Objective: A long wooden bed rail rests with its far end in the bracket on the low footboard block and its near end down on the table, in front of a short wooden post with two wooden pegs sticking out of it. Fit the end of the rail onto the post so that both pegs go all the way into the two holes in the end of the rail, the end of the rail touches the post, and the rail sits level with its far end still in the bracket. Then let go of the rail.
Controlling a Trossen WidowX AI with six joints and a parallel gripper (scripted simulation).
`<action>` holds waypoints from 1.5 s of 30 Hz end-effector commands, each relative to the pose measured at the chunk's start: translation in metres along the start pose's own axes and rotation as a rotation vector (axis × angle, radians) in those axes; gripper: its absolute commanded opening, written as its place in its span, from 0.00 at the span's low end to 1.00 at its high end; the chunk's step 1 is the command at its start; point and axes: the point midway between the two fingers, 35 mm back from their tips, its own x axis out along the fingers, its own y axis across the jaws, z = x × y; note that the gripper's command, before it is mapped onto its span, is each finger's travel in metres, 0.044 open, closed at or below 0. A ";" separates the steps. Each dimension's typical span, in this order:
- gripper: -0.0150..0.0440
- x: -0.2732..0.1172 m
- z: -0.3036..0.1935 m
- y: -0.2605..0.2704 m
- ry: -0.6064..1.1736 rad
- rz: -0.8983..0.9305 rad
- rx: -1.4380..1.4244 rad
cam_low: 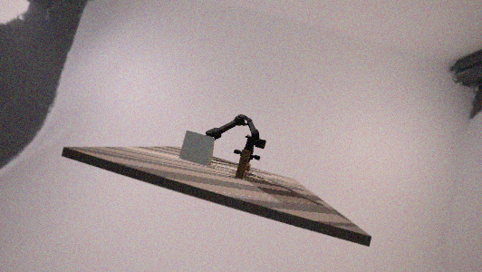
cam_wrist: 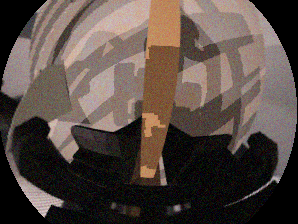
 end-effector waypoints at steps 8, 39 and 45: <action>0.25 -0.003 -0.006 -0.001 0.004 -0.009 0.001; 0.25 -0.003 -0.015 -0.001 0.004 -0.009 0.000; 0.25 -0.003 -0.017 -0.001 0.005 -0.009 0.000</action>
